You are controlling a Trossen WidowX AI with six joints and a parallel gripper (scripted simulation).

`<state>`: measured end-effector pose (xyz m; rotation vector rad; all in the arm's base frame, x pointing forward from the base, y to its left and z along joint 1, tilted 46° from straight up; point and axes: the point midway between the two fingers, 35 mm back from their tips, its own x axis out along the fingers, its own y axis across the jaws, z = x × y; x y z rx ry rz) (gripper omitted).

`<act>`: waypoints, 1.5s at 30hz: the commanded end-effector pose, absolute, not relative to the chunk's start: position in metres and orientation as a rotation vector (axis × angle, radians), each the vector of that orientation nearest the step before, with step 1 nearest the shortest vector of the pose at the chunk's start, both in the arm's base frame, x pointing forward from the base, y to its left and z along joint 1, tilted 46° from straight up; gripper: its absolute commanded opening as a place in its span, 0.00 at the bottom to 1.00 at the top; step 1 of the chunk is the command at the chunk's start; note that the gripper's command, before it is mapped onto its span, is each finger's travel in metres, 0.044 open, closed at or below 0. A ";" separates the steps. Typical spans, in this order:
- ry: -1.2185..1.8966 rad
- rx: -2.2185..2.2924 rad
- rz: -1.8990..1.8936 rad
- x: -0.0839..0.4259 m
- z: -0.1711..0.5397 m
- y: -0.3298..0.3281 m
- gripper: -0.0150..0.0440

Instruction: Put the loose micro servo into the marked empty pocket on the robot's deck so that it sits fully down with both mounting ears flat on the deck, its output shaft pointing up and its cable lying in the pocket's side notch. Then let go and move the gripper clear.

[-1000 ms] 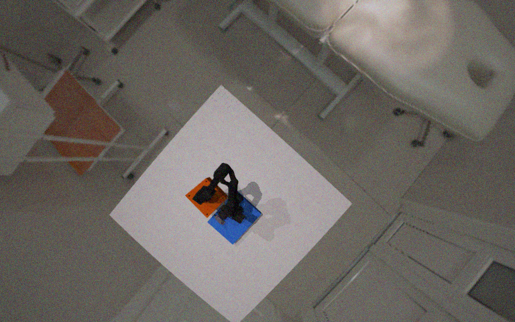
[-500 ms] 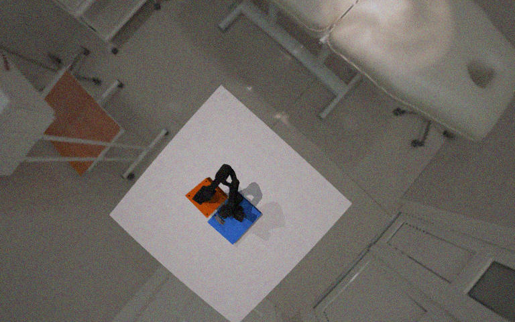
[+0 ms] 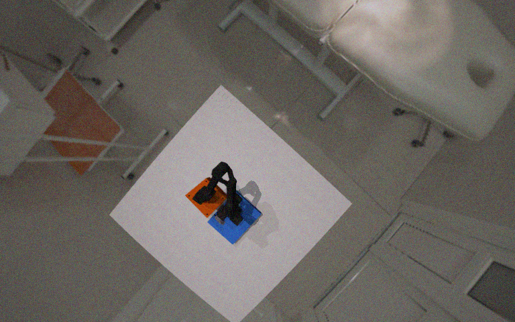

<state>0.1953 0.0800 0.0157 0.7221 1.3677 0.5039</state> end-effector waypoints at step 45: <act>1.353 0.717 0.510 0.285 0.102 -0.010 1.00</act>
